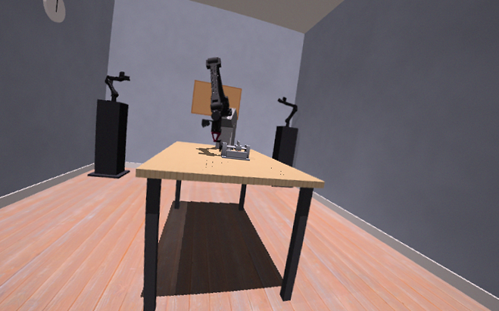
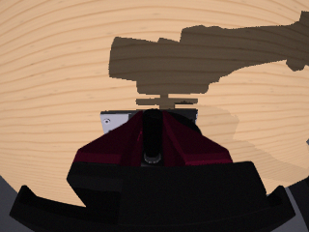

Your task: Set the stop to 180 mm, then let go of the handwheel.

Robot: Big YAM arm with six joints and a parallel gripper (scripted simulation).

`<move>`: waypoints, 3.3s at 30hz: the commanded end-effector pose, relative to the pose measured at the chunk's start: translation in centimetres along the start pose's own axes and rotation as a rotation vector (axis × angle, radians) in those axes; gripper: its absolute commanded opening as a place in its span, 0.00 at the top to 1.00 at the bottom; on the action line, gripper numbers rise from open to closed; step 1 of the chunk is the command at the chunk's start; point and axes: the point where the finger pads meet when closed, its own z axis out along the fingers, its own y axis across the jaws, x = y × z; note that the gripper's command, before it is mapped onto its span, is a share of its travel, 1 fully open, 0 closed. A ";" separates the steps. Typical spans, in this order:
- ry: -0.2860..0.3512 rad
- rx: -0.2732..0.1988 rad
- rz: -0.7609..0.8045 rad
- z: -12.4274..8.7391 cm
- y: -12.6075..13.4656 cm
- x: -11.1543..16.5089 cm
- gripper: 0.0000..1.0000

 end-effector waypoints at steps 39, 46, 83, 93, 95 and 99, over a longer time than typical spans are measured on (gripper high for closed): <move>-0.006 -0.043 0.001 6.2 1.6 -0.5 0.94; -0.009 -0.054 0.006 6.6 1.6 -0.7 0.94; -0.007 -0.029 0.003 8.0 -2.4 -0.5 0.94; -0.007 -0.027 0.002 7.9 -3.1 -0.5 0.94; -0.006 -0.021 0.002 7.9 -3.3 -0.4 0.94; -0.007 -0.024 0.002 7.9 -3.3 -0.4 0.94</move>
